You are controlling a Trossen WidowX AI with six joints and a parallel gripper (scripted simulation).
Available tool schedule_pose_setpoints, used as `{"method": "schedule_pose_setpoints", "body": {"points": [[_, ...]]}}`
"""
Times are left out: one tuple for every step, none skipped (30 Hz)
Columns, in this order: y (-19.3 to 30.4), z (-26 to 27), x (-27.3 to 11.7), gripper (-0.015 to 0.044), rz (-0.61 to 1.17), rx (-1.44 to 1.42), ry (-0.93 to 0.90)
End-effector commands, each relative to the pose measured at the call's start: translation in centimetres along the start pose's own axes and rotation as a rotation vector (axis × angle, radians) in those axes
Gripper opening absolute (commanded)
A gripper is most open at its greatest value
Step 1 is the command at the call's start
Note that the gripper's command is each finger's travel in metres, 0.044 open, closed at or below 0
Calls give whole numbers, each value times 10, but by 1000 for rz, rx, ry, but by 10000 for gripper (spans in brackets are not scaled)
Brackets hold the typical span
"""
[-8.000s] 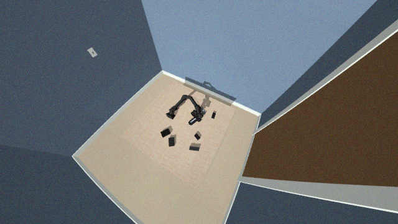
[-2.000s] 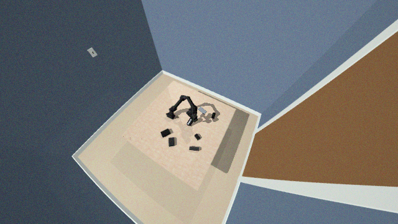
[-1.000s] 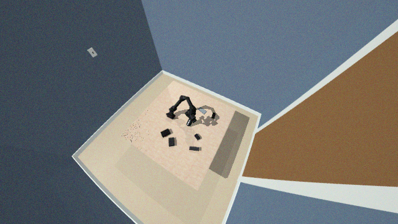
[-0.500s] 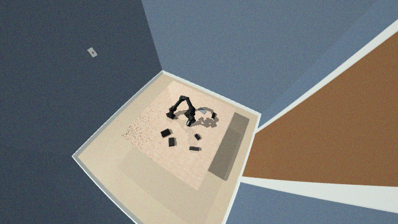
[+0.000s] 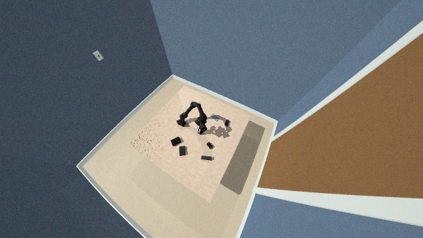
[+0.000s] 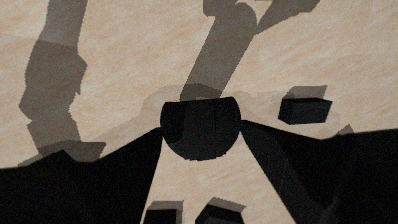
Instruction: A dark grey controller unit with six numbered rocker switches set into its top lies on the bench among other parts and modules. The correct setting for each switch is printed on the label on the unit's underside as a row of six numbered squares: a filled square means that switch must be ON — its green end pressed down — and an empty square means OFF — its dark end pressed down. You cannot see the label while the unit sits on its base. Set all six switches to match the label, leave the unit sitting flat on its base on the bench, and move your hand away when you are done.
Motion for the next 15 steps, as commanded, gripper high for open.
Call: {"method": "schedule_pose_setpoints", "body": {"points": [[8, 1, 5, 338, 4, 1, -19], [9, 2, 5, 338, 4, 1, -19], [10, 2, 5, 338, 4, 1, -19], [11, 2, 5, 338, 4, 1, -19], [13, 2, 5, 338, 4, 1, -19], [14, 3, 5, 338, 4, 1, -19], [15, 3, 5, 338, 4, 1, -19], [16, 3, 5, 338, 5, 1, -19], [17, 3, 5, 338, 5, 1, -19], [19, 4, 5, 338, 5, 2, -19], [20, 4, 5, 338, 5, 2, -19], [21, 4, 5, 338, 5, 2, -19], [22, 4, 5, 338, 5, 2, -19], [23, 4, 4, 338, 5, 2, -19], [25, 5, 4, 338, 5, 2, -19]]}}
Point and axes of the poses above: the point midway between the two fingers, 35 mm back from their tips, its own x axis out along the fingers, its own z axis across the jaws, y = z × x, the point moved 8 cm from there along -x, back along the fingers, and after that the axes turned 11 degrees about -x, right-handed, at the moved point
